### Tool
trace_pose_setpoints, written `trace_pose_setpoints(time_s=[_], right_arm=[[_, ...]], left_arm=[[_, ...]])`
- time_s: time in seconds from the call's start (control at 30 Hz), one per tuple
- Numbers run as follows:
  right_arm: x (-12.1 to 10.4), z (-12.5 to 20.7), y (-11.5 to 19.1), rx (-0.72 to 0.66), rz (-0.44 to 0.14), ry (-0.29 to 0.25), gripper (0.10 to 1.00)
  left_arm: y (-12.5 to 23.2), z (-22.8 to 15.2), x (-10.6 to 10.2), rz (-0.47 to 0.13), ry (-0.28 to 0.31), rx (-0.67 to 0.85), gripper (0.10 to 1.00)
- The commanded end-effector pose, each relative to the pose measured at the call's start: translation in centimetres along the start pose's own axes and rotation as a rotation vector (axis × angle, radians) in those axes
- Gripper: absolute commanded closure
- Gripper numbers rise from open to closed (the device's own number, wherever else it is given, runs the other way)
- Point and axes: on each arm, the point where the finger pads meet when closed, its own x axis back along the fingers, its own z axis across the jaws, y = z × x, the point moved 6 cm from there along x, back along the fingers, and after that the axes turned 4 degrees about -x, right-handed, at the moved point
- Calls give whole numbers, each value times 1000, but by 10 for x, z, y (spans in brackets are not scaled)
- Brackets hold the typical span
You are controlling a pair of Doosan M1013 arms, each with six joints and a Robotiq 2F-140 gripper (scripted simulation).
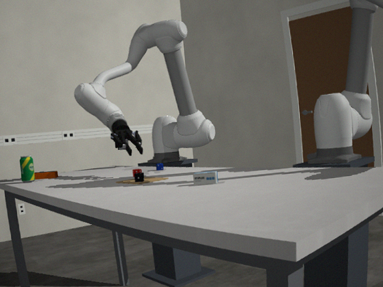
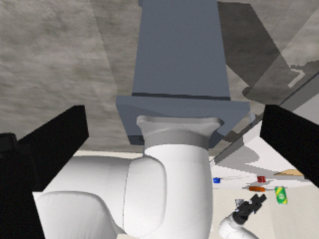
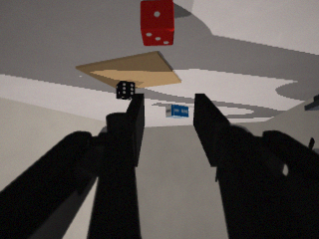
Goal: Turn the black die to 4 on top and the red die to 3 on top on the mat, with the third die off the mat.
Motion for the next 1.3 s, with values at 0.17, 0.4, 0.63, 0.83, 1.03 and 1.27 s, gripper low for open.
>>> trace_pose_setpoints(time_s=[0.17,0.4,0.63,0.83,1.03,1.27], right_arm=[[-39,45,34,-17,142,244,747],[-55,66,43,-26,316,350,747],[-64,72,48,-30,545,373,747],[-67,59,57,-28,768,294,747],[-66,43,68,-25,889,198,747],[-63,9,99,-19,1042,-34,747]], left_arm=[[0,0,0,1,0,0,98],[0,0,0,1,0,0,98],[0,0,0,1,0,0,98],[0,0,0,1,0,0,98],[0,0,0,1,0,0,98],[0,0,0,1,0,0,98]])
